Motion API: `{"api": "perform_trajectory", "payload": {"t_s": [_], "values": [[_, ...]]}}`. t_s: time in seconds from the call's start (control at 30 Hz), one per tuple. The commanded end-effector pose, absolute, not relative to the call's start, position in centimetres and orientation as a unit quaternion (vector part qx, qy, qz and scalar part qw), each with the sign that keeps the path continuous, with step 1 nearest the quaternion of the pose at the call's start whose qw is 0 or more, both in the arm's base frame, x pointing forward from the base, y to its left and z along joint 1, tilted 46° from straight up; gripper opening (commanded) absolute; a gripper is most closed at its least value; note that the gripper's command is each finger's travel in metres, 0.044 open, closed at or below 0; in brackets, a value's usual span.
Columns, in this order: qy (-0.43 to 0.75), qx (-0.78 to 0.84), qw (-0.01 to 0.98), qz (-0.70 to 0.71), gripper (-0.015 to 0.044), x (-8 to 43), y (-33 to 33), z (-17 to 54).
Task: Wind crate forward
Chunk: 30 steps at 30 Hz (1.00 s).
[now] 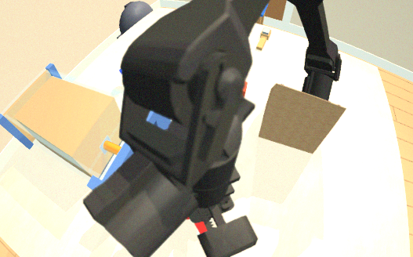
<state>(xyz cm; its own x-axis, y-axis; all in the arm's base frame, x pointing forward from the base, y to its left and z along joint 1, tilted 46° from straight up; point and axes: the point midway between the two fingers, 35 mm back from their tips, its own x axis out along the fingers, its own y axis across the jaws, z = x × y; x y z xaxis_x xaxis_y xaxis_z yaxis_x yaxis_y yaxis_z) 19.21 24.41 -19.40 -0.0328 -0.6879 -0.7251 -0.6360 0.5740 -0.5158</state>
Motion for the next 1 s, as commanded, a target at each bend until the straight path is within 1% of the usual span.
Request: {"api": "perform_trajectory", "payload": {"t_s": [0.0, 0.37, 0.97], "values": [[0.719, -0.466, 0.515, -0.026, 0.0, 19.0, 23.8, -19.6], [0.719, -0.466, 0.515, -0.026, 0.0, 19.2, 24.0, -19.7], [0.718, -0.466, 0.516, -0.026, 0.0, 21.2, 25.3, -21.1]]}}
